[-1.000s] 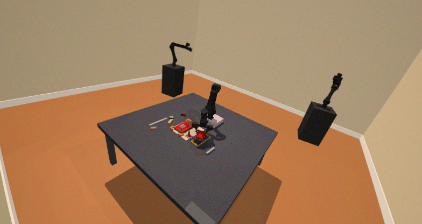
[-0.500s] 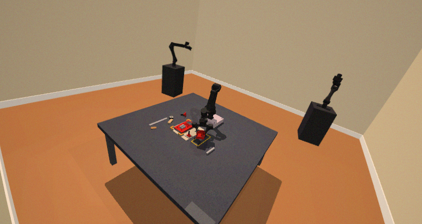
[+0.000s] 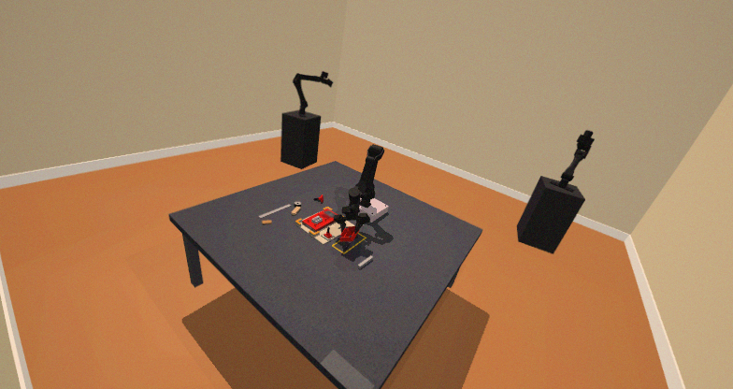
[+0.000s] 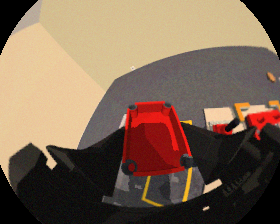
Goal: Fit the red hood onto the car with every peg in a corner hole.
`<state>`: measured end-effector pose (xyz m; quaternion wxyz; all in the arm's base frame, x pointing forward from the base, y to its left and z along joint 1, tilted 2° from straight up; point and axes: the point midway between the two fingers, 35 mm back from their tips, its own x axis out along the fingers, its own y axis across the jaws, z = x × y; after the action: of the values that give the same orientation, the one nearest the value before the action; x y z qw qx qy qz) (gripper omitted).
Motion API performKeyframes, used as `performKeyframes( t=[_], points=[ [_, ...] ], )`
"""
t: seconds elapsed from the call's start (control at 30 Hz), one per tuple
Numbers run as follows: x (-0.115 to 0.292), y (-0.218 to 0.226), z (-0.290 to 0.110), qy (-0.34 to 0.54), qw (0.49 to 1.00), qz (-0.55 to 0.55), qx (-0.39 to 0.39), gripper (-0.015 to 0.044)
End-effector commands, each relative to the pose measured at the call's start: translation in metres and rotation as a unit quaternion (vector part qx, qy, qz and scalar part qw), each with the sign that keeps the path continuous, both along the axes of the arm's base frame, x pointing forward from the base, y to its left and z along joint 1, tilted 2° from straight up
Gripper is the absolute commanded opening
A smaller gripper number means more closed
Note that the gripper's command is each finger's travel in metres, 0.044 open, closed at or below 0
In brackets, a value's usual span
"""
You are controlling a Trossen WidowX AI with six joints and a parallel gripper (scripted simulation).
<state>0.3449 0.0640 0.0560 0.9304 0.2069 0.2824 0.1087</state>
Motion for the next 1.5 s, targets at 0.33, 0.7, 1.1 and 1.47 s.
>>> performKeyframes(
  t=[0.33, 0.7, 1.1, 1.47],
  points=[
    [-0.0001, 0.0007, -0.0001, 0.053, 0.986, -0.078, 0.138, 0.0000],
    [0.0000, 0.0007, -0.0002, 0.094, 0.956, -0.138, 0.241, 0.0000],
    [0.0000, 0.0007, -0.0002, 0.136, 0.905, -0.201, 0.348, 0.0000],
    [-0.0002, 0.0005, -0.0011, 0.169, 0.851, -0.250, 0.431, 0.0000]
  ],
)
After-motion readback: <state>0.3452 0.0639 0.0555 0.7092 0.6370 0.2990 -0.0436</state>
